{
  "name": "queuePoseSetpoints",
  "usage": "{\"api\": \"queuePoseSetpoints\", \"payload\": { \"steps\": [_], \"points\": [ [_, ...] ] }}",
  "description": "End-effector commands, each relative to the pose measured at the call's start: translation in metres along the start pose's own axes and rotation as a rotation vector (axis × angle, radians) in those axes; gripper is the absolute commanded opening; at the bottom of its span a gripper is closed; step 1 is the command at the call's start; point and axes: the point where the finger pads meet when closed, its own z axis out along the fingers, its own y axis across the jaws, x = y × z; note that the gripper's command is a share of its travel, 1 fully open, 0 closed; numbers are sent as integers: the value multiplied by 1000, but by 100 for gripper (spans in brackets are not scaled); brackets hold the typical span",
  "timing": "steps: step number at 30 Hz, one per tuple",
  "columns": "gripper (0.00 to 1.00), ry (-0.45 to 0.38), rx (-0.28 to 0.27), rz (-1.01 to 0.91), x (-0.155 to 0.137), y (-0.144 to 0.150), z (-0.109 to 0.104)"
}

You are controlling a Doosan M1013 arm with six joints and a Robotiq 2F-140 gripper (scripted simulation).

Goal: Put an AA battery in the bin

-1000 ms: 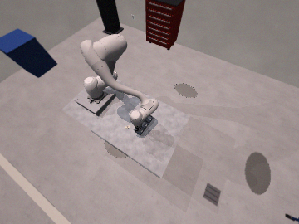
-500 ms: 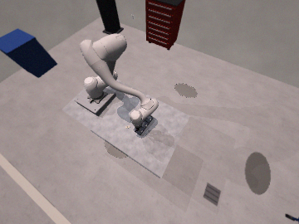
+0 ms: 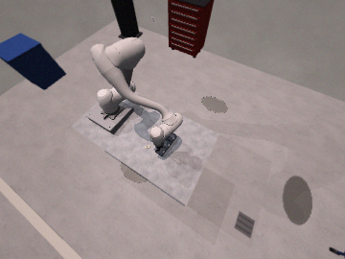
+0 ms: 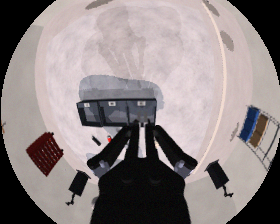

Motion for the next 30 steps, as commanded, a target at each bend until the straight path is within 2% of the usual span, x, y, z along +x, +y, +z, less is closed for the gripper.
{"api": "queuePoseSetpoints", "payload": {
  "steps": [1,8,13,25,27,30],
  "points": [
    [5,0,0,0,0,0,-3],
    [5,0,0,0,0,0,-26],
    [5,0,0,0,0,0,-32],
    [5,0,0,0,1,-60,-32],
    [5,0,0,0,1,-60,-32],
    [5,0,0,0,1,-75,-32]
  ]
}}
